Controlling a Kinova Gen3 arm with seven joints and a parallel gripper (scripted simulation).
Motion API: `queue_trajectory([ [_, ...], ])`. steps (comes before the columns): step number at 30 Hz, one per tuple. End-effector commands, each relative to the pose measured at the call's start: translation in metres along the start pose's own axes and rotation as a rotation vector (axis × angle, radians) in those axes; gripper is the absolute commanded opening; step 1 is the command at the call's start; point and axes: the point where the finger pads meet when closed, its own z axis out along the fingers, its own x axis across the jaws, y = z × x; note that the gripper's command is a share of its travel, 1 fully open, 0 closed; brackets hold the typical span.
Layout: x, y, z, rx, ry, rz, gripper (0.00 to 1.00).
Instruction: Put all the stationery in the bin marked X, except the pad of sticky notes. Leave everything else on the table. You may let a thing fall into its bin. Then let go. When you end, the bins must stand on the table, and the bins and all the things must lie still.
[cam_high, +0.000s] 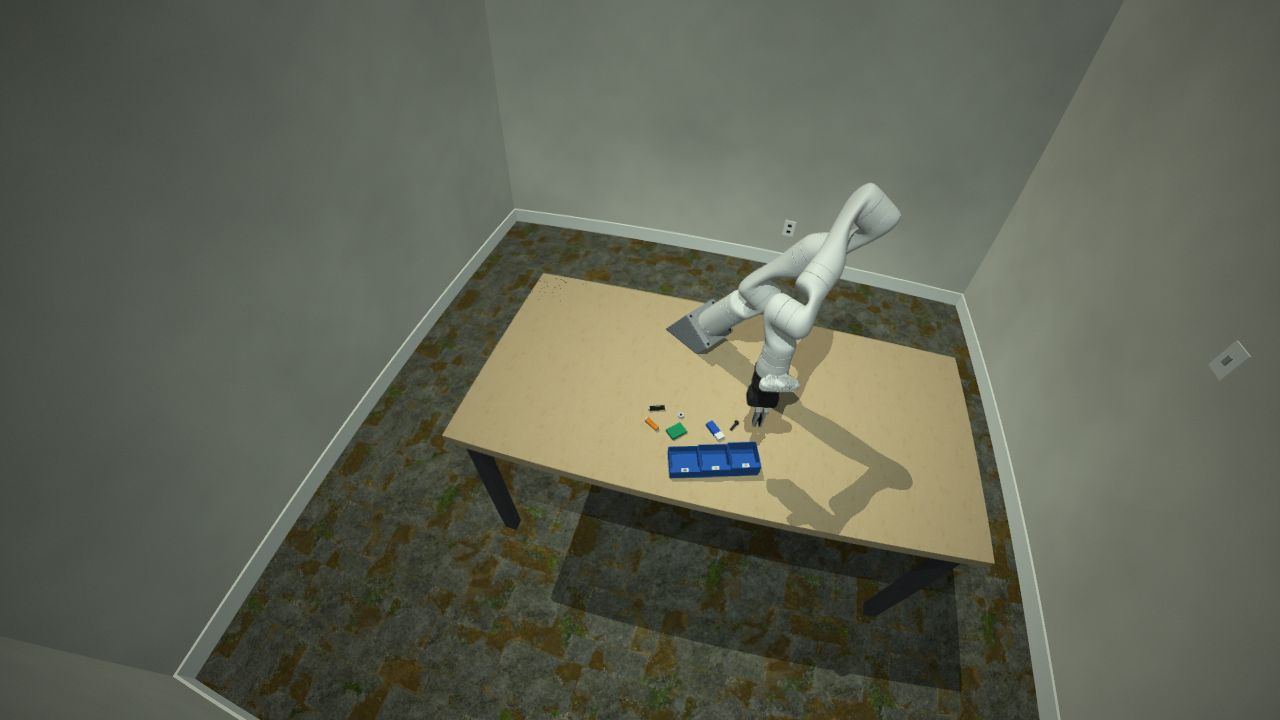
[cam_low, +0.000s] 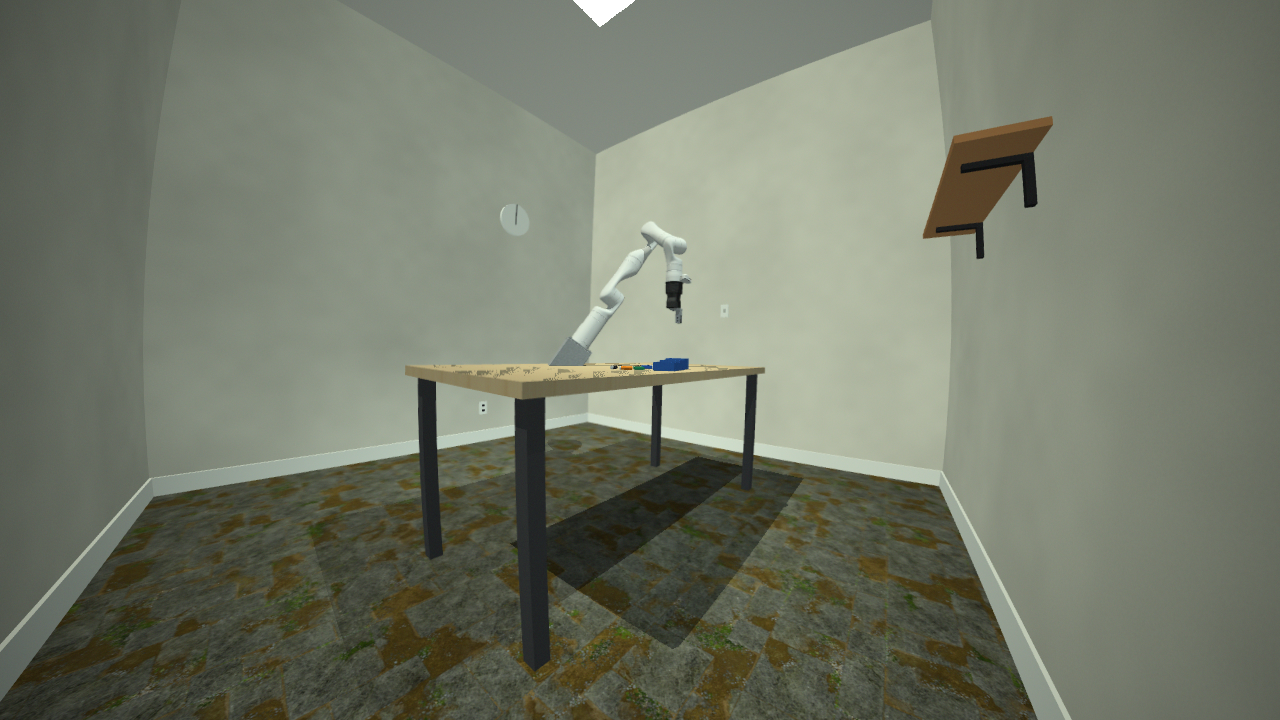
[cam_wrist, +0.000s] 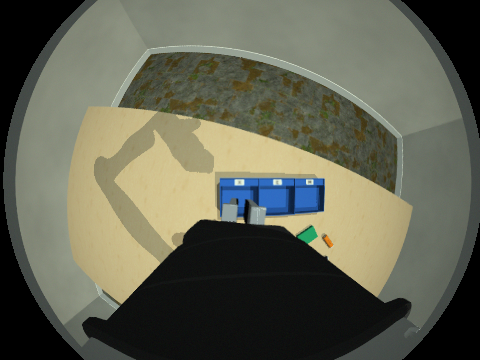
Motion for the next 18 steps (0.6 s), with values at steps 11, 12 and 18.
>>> queue_trajectory([
  [11,0.025,0.032,0.039,0.006,0.002,0.348,0.75],
  [12,0.028,0.037,0.045,0.006,0.001,0.398,0.75],
  [18,0.042,0.056,0.069,0.006,0.001,0.598,0.75],
])
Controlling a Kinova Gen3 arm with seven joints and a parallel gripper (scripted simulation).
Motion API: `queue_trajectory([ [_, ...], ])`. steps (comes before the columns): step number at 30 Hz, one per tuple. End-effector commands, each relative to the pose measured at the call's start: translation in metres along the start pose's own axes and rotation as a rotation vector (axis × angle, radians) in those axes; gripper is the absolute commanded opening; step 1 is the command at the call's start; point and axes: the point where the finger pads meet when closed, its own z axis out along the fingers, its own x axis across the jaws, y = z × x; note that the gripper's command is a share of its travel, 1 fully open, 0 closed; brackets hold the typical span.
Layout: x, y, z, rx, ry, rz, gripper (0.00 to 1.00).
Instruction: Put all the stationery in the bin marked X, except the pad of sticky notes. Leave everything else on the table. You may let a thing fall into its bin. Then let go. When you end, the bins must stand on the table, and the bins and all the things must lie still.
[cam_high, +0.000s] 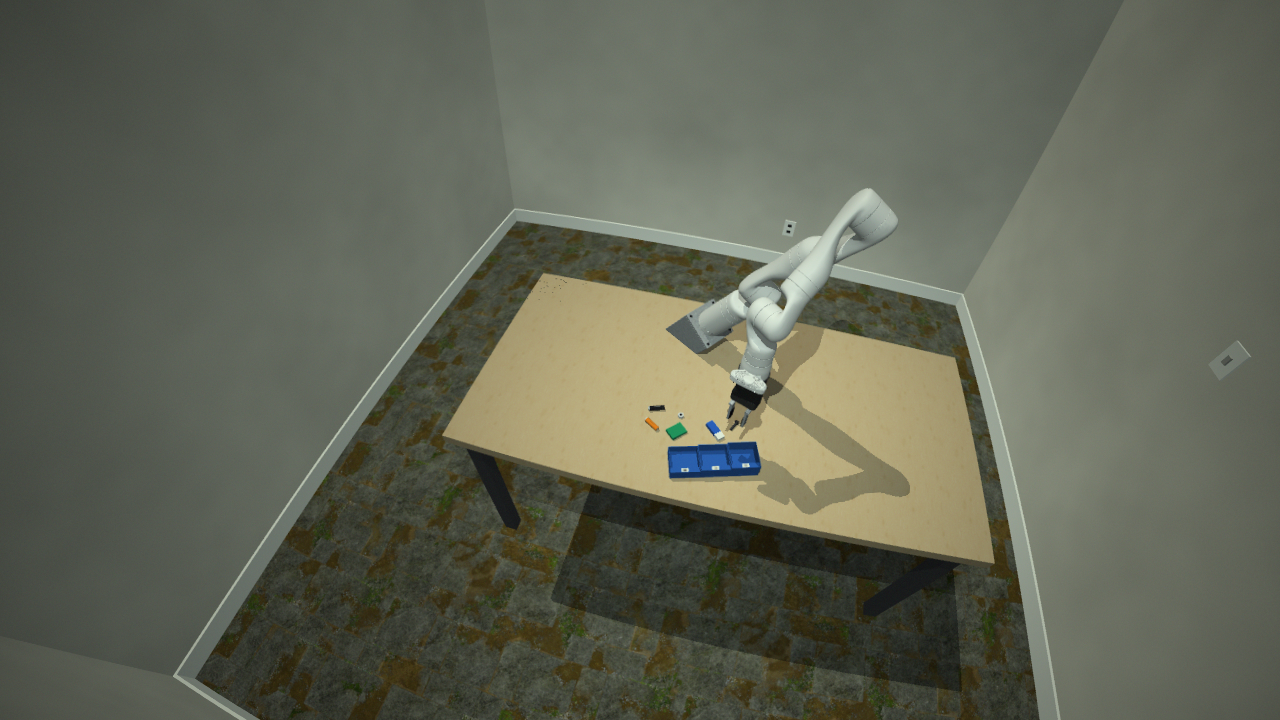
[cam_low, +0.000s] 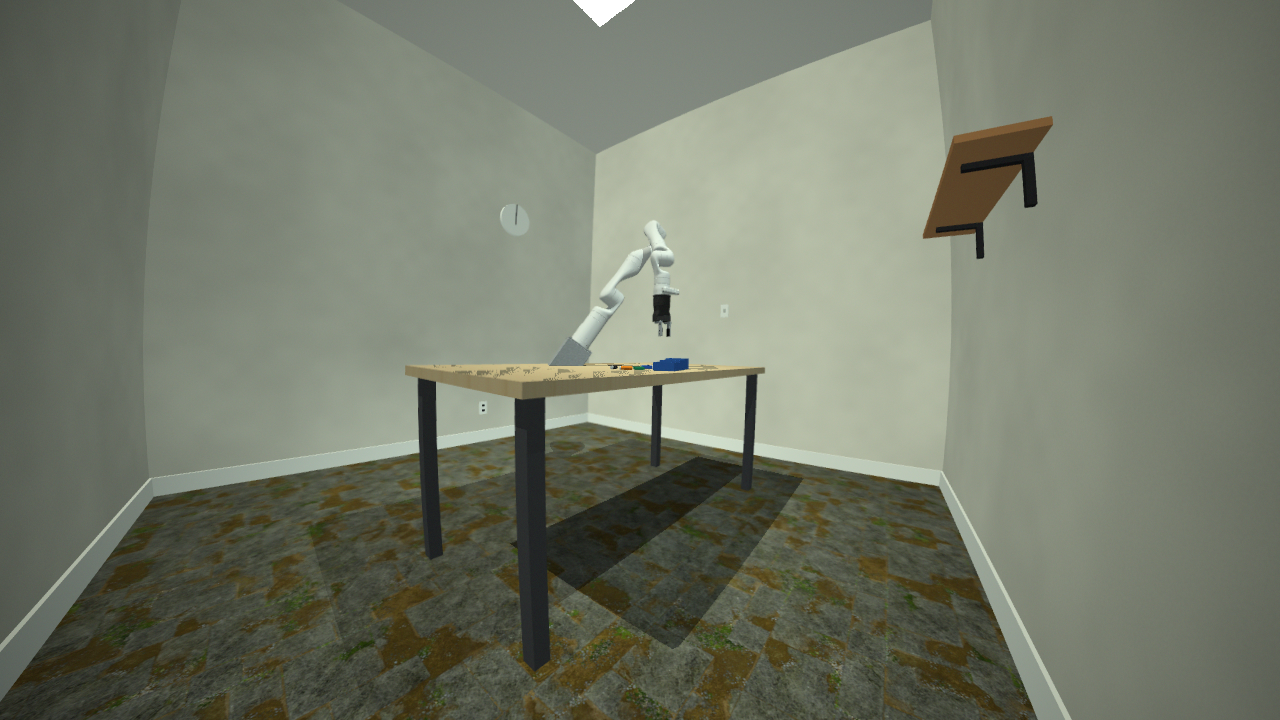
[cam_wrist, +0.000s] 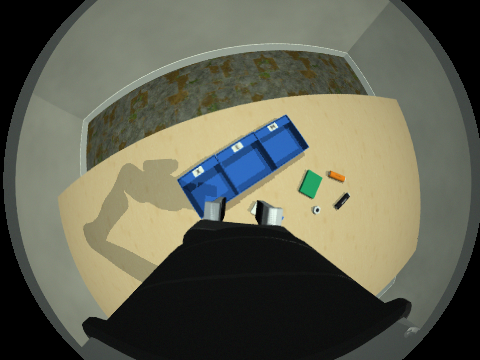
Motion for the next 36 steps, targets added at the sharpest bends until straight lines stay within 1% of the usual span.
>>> queue_trajectory([
  [1,0.012,0.007,0.014,-0.015,0.002,0.071,0.75],
  [10,0.060,0.025,0.065,-0.015,0.005,0.522,0.75],
  [15,0.060,0.025,0.065,-0.014,0.007,0.771,0.75],
  [17,0.060,0.025,0.065,-0.014,0.007,0.771,0.75],
  [27,0.060,0.025,0.065,-0.013,0.011,1.270,0.75],
  [32,0.060,0.025,0.065,-0.011,0.005,1.483,0.75],
  [34,0.060,0.025,0.065,-0.011,0.005,1.483,0.75],
  [35,0.060,0.025,0.065,-0.011,0.013,1.571,0.75],
  [36,0.060,0.025,0.065,-0.011,0.013,1.621,0.75],
])
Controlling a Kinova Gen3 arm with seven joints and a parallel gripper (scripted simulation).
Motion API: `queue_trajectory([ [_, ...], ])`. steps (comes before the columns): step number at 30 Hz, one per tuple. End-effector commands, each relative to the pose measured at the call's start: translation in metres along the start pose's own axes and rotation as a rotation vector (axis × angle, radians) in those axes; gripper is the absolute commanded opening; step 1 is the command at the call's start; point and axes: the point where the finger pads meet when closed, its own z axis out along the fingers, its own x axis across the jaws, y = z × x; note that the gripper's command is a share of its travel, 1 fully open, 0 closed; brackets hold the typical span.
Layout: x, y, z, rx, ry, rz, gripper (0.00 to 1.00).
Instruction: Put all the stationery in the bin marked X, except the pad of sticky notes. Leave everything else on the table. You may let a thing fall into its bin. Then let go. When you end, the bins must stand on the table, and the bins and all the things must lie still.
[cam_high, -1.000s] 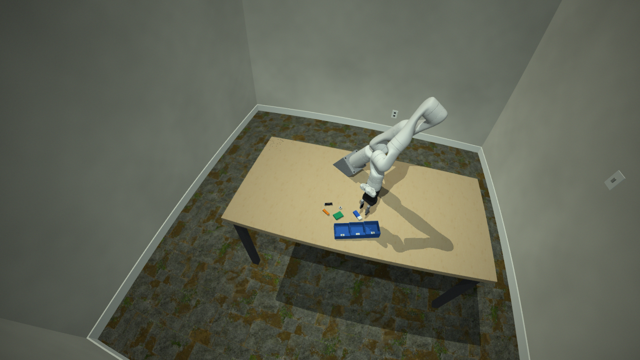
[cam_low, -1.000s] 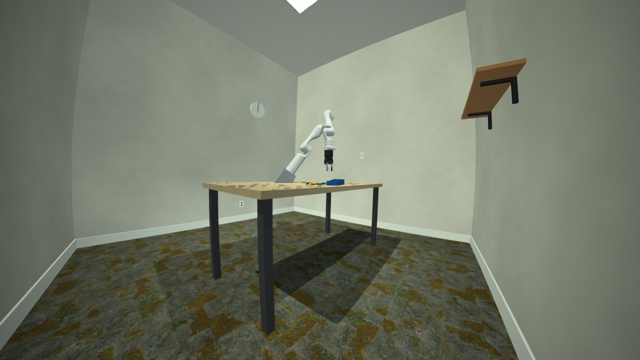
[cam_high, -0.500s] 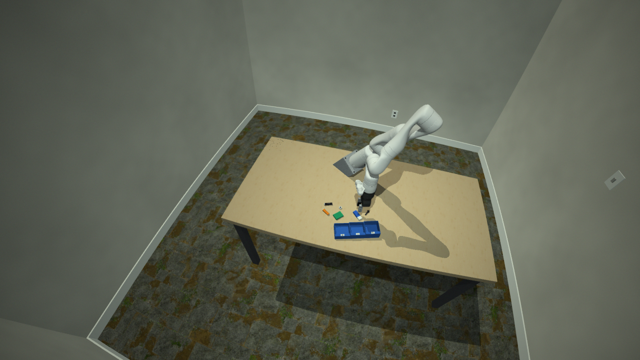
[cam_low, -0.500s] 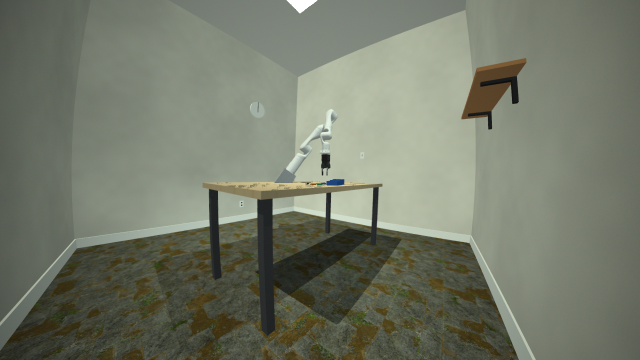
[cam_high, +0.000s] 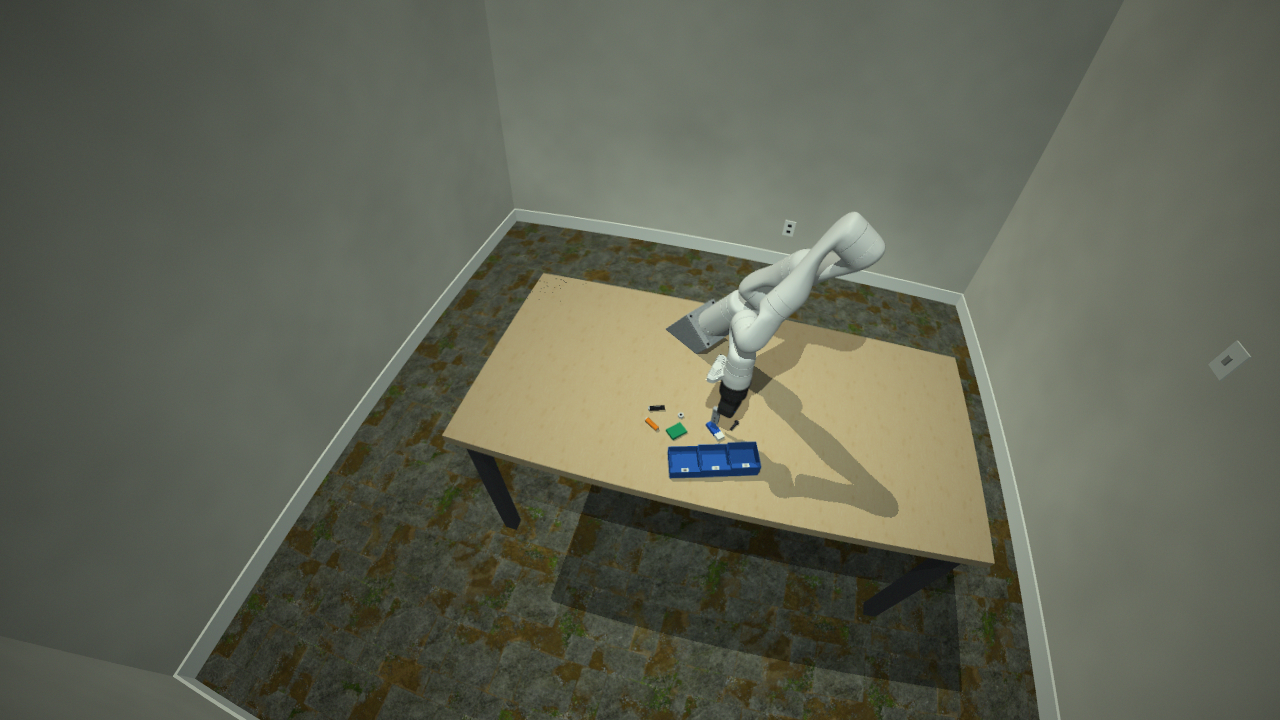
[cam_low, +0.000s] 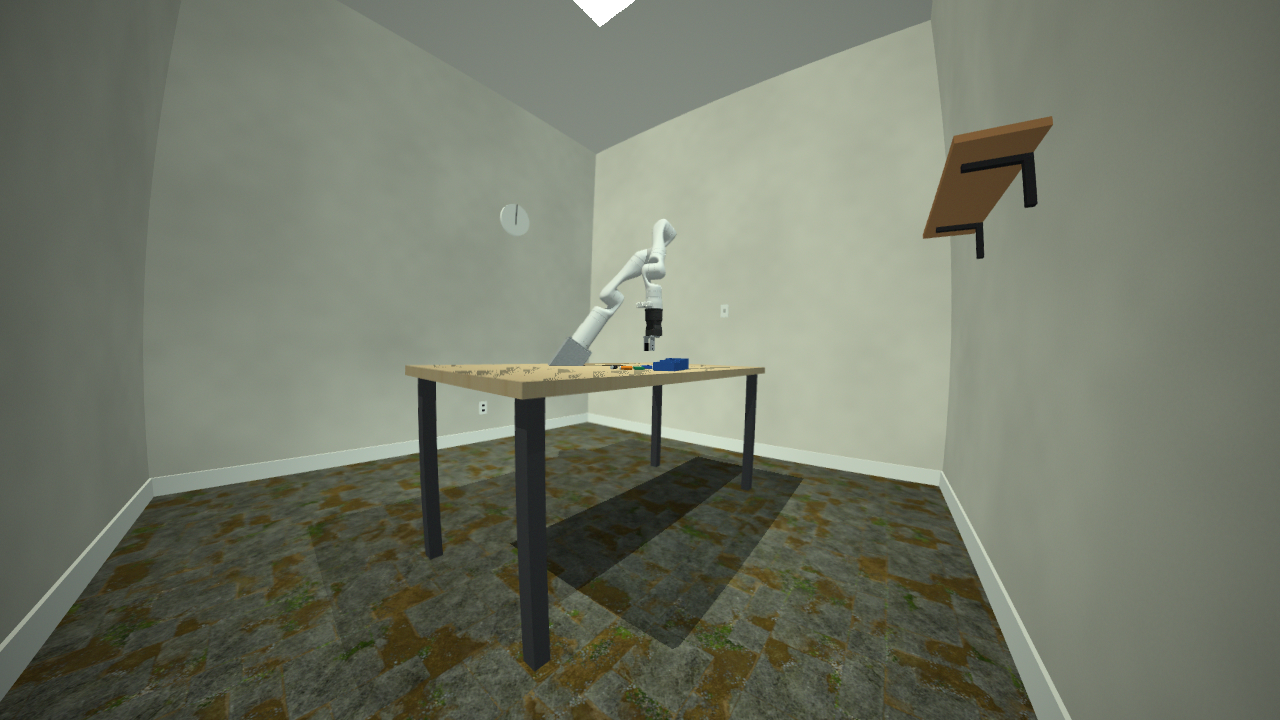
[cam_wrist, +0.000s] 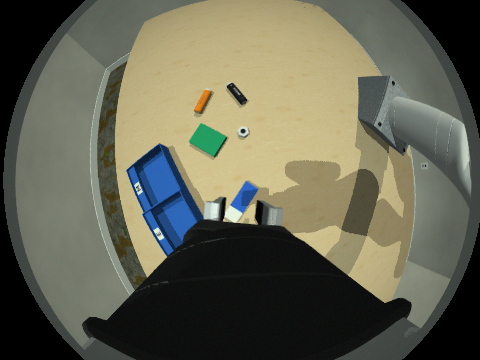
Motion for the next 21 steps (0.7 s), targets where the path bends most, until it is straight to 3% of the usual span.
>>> queue_trajectory([
  [1,-0.0002,0.0018,0.0008,0.019,0.018,0.155,0.75],
  [9,0.0002,0.0020,0.0007,0.023,0.015,0.479,0.75],
  [21,0.0000,0.0031,0.0007,0.023,0.015,0.479,0.75],
])
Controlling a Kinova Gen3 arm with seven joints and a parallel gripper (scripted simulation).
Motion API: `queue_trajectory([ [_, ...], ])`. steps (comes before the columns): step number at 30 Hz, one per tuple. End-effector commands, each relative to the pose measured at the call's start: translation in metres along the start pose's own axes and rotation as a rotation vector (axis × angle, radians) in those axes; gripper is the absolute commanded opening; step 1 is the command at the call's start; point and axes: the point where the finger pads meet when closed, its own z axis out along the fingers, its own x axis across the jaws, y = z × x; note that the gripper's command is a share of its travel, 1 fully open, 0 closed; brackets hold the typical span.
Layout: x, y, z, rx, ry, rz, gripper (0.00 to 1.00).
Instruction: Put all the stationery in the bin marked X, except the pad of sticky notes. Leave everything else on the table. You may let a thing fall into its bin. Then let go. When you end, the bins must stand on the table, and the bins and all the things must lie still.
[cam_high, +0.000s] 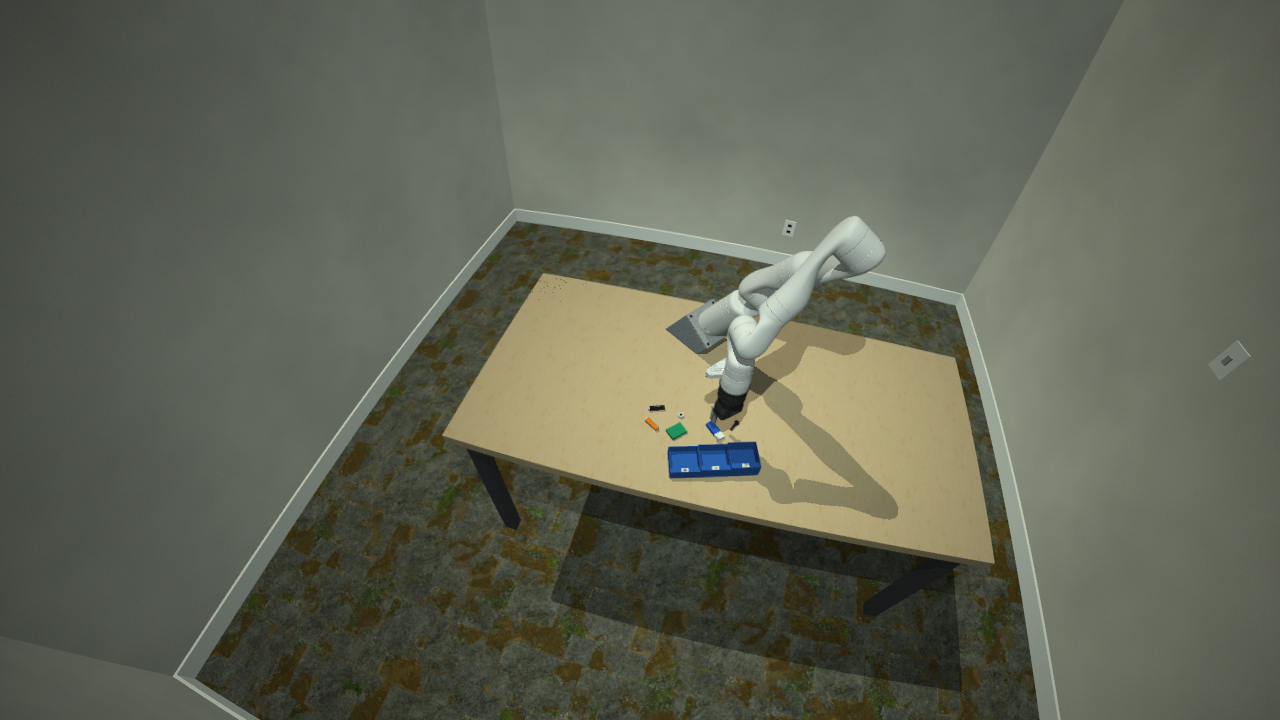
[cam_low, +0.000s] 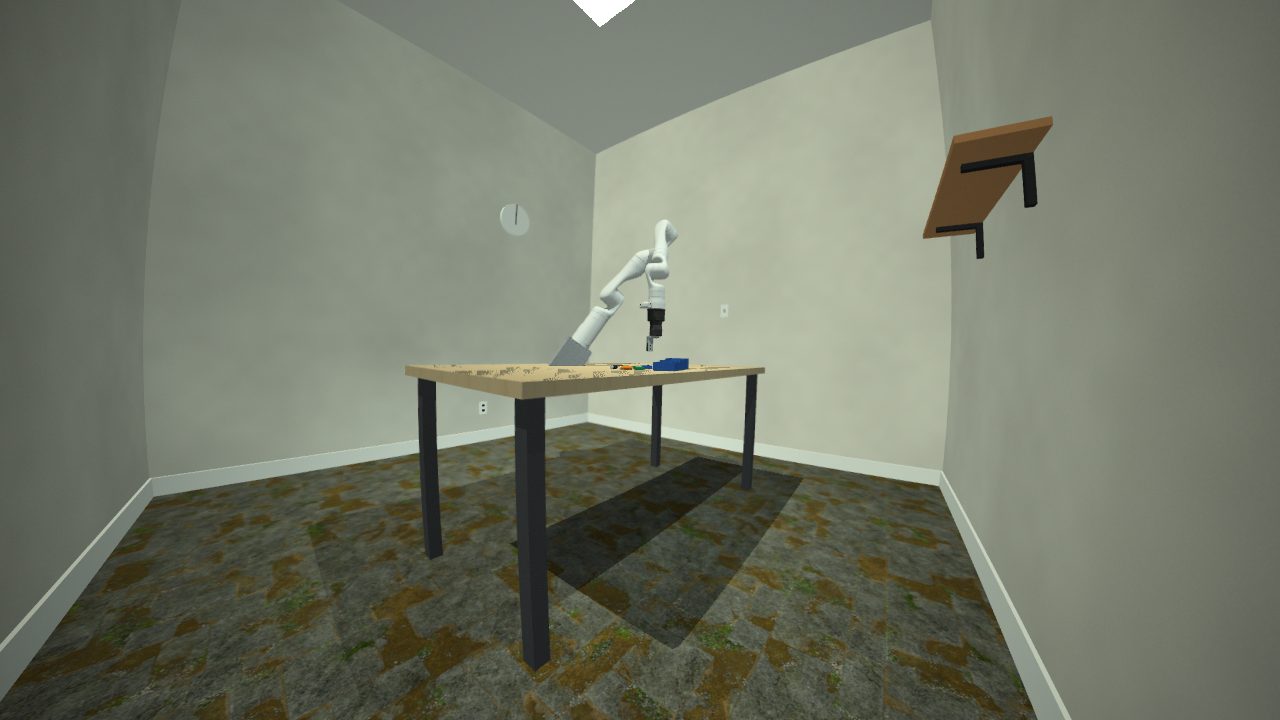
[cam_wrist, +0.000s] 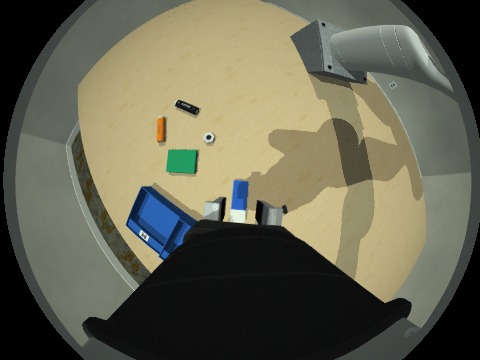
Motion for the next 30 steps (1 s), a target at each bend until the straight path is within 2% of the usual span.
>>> queue_trajectory([
  [1,0.000,0.000,0.000,-0.001,-0.001,-0.001,0.75],
  [23,-0.001,-0.001,0.000,-0.001,-0.001,-0.001,0.75],
  [30,-0.001,-0.001,0.020,-0.001,-0.001,-0.001,0.75],
])
